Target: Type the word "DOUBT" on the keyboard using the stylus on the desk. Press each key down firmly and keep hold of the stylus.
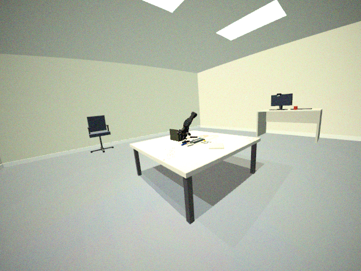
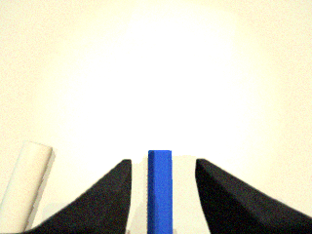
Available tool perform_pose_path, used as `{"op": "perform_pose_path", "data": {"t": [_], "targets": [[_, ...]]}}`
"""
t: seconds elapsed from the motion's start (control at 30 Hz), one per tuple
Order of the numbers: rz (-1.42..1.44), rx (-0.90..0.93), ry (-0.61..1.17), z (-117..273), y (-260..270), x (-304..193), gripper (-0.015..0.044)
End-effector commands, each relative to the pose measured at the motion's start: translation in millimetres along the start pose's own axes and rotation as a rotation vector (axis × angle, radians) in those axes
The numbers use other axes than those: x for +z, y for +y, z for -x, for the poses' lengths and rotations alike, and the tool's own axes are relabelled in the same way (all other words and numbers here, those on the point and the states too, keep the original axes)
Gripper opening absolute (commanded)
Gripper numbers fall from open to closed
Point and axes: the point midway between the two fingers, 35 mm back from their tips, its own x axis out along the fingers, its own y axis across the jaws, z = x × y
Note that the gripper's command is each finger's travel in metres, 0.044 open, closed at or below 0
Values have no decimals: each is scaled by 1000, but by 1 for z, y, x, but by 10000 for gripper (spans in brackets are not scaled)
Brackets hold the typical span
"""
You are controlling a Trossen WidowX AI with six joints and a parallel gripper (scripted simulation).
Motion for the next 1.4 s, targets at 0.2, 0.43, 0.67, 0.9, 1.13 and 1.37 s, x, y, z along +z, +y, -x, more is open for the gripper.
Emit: {"op": "perform_pose_path", "data": {"t": [0.2, 0.43, 0.67, 0.9, 1.13, 1.37], "targets": [[-10, -3, -5, -8, -1, -3, 150], [-10, -3, -4, -13, -1, -6, 150], [-10, -3, -4, -17, -1, -8, 150], [-10, -3, -4, -21, -1, -11, 150], [-10, -3, -4, -26, -1, -14, 150], [-10, -3, -4, -30, -2, -17, 150]]}}
